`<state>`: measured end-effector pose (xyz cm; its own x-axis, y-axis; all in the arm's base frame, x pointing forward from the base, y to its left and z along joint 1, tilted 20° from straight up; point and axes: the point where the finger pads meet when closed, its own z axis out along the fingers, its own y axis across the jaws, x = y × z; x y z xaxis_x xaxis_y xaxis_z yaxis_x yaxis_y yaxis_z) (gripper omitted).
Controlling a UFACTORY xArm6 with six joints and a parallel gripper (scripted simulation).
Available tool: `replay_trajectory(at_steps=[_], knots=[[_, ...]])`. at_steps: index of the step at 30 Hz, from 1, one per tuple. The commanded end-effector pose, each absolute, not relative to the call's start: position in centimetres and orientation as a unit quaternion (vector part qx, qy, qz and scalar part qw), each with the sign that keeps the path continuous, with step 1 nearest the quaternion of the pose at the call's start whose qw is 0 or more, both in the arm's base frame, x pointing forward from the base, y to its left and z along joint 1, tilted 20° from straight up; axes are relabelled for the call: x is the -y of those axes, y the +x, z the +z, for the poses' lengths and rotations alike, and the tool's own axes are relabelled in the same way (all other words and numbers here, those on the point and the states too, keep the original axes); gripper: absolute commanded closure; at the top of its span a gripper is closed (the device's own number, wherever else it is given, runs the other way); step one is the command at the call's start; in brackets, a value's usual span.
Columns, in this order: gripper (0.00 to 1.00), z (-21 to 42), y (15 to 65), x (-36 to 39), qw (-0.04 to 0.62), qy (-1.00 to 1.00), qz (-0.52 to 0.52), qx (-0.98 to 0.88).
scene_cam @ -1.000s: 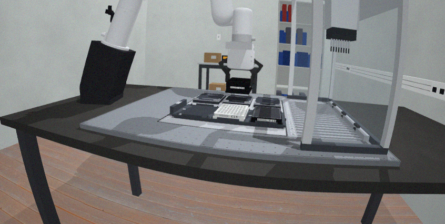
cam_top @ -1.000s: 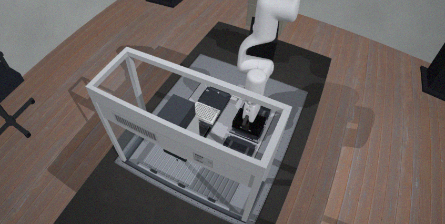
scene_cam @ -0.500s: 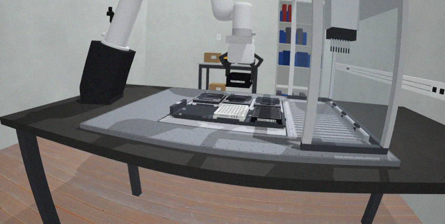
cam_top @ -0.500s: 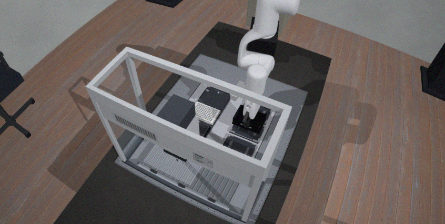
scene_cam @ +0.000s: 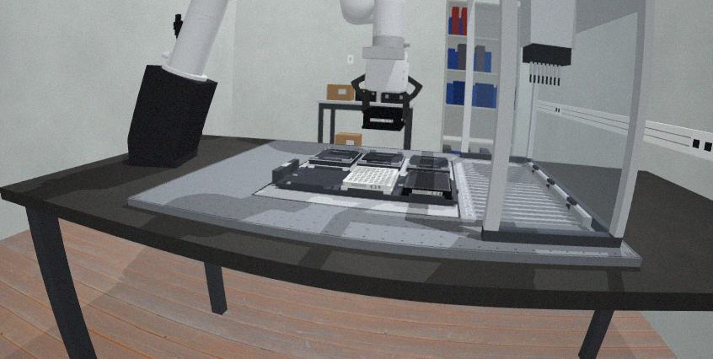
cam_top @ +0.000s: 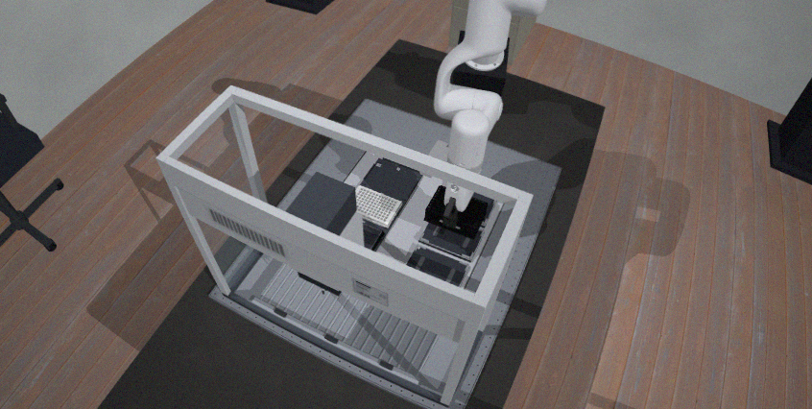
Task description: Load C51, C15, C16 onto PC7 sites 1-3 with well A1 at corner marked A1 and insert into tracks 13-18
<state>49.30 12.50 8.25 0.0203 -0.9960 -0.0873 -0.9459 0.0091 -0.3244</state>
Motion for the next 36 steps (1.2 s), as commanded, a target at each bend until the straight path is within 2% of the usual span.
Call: replay_trajectory(at_steps=[1,36], knots=[[1.00,8.9,49.2,-12.5,0.150,-0.699,-0.086,-0.695],[1.00,13.3,47.7,-12.1,0.150,-0.699,-0.086,-0.695]])
